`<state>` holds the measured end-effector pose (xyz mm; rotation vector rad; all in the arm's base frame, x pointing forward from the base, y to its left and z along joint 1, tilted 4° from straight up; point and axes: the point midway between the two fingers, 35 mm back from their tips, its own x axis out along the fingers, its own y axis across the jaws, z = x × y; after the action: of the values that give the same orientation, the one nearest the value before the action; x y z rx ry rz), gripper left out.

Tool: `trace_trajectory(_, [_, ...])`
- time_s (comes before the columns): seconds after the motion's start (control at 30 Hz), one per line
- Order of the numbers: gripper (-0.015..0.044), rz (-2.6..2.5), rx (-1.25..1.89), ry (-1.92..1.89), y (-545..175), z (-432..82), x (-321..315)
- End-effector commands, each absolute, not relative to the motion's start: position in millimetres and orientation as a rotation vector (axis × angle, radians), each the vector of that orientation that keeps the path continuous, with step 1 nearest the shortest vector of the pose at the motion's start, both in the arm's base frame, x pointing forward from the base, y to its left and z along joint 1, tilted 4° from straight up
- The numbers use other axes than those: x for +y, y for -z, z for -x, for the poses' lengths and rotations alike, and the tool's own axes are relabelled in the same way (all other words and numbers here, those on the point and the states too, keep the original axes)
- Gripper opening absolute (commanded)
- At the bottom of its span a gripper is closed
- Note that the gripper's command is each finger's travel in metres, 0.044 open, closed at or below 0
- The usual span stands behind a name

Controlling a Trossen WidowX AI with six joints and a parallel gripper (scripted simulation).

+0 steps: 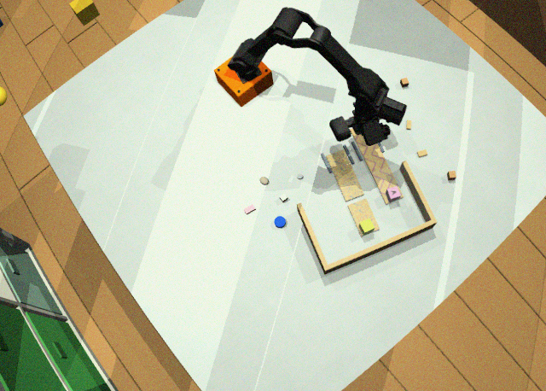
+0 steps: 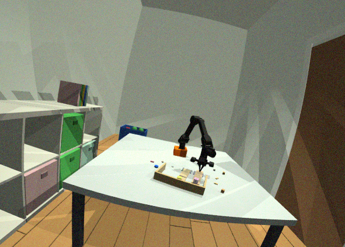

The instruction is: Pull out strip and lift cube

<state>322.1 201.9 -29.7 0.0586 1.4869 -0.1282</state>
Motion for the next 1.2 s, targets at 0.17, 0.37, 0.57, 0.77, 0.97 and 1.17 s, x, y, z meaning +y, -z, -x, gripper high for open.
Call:
trace_trajectory(0.17, [0.0, -0.048, 1.516, 0.127, 37.2, -299.5, 204.2])
trace_trajectory(0.37, [0.0, -0.048, 1.517, 0.127, 37.8, -291.1, 205.2])
trace_trajectory(0.57, [0.0, -0.048, 1.518, 0.127, 38.4, -282.6, 206.2])
trace_trajectory(0.77, [0.0, -0.048, 1.519, 0.127, 39.0, -274.0, 207.3])
trace_trajectory(0.97, [0.0, -0.048, 1.52, 0.127, 39.6, -265.3, 208.3])
trace_trajectory(1.17, [0.0, -0.049, 1.521, 0.126, 40.2, -256.6, 209.4])
